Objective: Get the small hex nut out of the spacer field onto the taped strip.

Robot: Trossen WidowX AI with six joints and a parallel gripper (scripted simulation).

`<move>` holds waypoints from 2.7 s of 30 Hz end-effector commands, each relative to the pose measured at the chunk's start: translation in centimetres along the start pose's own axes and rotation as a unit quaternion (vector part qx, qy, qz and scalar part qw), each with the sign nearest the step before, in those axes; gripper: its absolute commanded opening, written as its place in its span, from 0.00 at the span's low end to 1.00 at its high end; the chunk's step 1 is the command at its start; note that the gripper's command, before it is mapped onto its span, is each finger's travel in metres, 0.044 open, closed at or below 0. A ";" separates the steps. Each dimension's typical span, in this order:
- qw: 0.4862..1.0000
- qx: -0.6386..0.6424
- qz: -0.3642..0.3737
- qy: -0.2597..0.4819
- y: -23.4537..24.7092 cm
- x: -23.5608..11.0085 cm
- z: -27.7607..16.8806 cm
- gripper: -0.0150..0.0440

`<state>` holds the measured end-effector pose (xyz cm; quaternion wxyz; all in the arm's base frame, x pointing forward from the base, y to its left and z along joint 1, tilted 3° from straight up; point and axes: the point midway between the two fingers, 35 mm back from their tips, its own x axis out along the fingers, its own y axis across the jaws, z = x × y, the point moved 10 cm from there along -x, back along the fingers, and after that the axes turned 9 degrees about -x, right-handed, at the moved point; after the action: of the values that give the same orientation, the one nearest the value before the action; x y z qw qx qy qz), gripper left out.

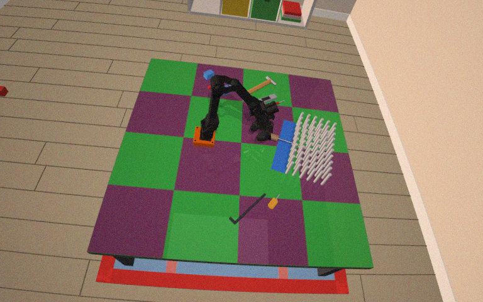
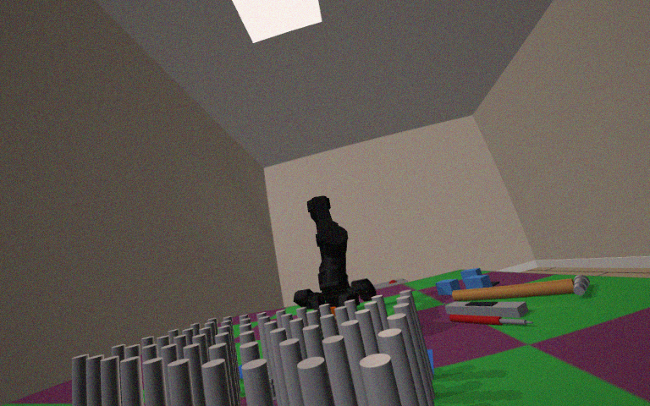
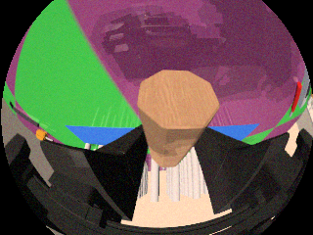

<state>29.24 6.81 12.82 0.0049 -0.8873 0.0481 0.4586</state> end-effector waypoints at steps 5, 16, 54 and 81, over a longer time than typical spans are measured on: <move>1.000 -0.001 -0.003 0.007 0.0 0.2 -0.8 0.25; 1.000 -0.001 -0.003 0.007 0.1 0.6 -1.5 0.25; 1.000 -0.001 -0.003 0.009 0.6 2.1 -3.7 0.25; 1.000 -0.001 -0.003 0.009 0.6 3.4 -3.5 0.25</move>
<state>33.98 5.67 12.30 0.0059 -0.8906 0.0481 0.4522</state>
